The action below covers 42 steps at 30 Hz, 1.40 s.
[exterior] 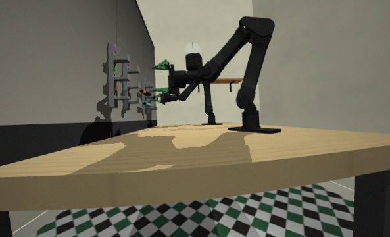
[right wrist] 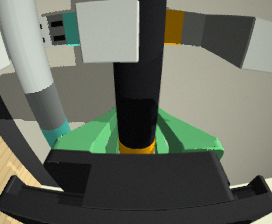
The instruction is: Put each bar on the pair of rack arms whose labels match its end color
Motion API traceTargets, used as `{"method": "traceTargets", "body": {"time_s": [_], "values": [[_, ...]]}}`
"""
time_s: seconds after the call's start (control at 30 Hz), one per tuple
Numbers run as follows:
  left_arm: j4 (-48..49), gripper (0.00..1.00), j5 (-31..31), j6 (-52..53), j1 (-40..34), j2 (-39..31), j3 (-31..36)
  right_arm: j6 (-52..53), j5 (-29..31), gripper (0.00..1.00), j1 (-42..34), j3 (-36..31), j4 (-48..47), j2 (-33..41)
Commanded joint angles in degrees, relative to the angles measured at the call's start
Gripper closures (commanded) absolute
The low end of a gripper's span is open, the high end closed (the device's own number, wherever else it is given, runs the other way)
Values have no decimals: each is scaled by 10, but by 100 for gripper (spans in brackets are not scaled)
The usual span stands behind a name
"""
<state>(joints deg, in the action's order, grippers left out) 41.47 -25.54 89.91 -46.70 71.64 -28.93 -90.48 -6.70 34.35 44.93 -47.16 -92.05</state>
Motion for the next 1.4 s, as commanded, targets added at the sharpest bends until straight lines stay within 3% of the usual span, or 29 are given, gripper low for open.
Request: {"method": "traceTargets", "body": {"time_s": [0.0,0.17,0.67,0.73,1.23,1.37], "values": [[-1,0,3,-1,4,-15,4,6,7,100,-6,-7,-12,-6],[-1,0,3,-1,4,-15,4,6,7,100,-6,-7,-13,-6],[-1,0,3,-1,4,-15,4,6,7,67,-6,-7,-13,-6],[-1,0,3,-1,4,-15,4,6,7,67,-6,-7,-13,-6],[-1,0,3,-1,4,-15,4,6,7,33,-6,-7,-13,-6],[-1,0,3,-1,4,-15,4,6,7,29,-6,-7,-13,-6]]}}
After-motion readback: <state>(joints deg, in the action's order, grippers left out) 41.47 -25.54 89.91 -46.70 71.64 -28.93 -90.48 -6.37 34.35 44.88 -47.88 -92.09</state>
